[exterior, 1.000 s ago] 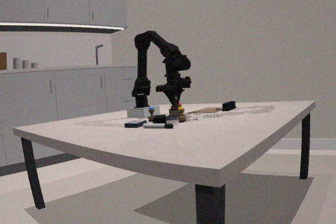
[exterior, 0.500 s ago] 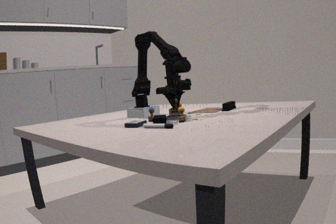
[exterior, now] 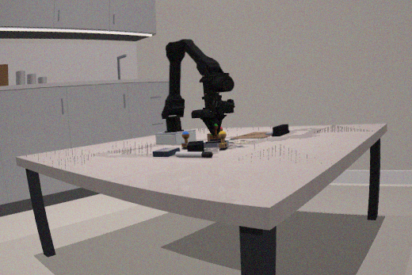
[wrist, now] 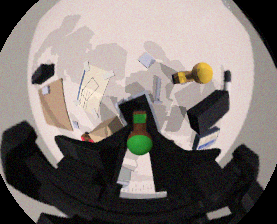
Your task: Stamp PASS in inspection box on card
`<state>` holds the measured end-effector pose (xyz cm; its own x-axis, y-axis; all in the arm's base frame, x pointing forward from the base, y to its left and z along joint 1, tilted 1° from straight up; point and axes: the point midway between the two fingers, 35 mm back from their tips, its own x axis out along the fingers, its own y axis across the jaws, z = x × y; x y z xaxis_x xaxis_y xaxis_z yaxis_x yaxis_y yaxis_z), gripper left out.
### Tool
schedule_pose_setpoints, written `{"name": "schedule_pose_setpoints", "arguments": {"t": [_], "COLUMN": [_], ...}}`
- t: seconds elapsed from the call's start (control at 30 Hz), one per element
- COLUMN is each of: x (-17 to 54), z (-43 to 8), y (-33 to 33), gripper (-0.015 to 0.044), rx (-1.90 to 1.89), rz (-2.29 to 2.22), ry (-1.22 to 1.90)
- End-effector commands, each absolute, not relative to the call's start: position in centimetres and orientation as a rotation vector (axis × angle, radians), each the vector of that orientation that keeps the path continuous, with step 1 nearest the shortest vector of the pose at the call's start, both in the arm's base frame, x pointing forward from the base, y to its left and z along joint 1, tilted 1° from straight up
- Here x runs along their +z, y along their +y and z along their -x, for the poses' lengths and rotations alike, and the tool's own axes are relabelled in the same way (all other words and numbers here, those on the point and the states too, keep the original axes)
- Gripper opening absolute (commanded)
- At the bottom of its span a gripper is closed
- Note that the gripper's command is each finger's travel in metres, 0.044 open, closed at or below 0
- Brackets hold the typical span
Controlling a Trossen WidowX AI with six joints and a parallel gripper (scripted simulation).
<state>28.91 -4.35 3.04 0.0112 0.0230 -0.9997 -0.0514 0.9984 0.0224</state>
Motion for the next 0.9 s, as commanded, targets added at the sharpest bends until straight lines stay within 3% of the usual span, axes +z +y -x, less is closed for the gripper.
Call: {"name": "schedule_pose_setpoints", "arguments": {"t": [0.0,0.87], "x": [2.65,2.21], "z": [-28.8,-28.8], "y": [-4.36,-4.36], "gripper": [0.0,0.0], "rx": [0.058,0.058], "rz": [0.023,0.023], "ry": [1.563,1.563]}}
